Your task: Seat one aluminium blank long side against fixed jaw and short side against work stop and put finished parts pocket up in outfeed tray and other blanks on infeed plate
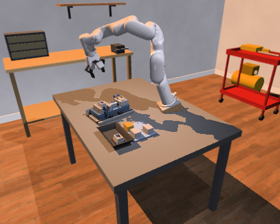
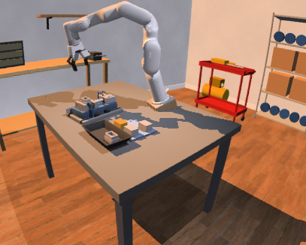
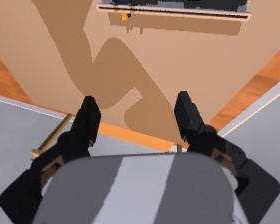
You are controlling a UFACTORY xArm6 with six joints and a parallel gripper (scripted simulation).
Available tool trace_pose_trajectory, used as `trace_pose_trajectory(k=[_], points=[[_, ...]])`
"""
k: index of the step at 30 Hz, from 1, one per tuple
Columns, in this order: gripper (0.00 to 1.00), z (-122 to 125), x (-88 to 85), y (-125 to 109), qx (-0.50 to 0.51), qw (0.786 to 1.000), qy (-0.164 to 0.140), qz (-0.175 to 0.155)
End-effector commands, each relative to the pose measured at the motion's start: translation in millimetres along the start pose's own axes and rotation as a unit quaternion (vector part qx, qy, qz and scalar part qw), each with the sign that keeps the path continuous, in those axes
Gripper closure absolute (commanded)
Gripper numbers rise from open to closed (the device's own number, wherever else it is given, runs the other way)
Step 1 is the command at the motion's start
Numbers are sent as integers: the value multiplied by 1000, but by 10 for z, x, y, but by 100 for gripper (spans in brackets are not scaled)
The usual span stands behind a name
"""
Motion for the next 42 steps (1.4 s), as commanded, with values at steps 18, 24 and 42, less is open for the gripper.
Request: trace_pose_trajectory(k=[18, 24, 42], points=[[0, 594, 339, 1689, 23, 999, -18, -34], [0, 605, 434, 2211, 26, 998, -32, -39], [0, 268, 686, 3582, 31, 995, -83, -36]])
Point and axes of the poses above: the point where the finger pads meet when closed, its own x axis out along the fingers, its own z axis across the jaws, y = z × x, the point moved 8 cm from there along -x, back along the fingers, and after that the axes turned 8 degrees about x, right-handed, at the moved point
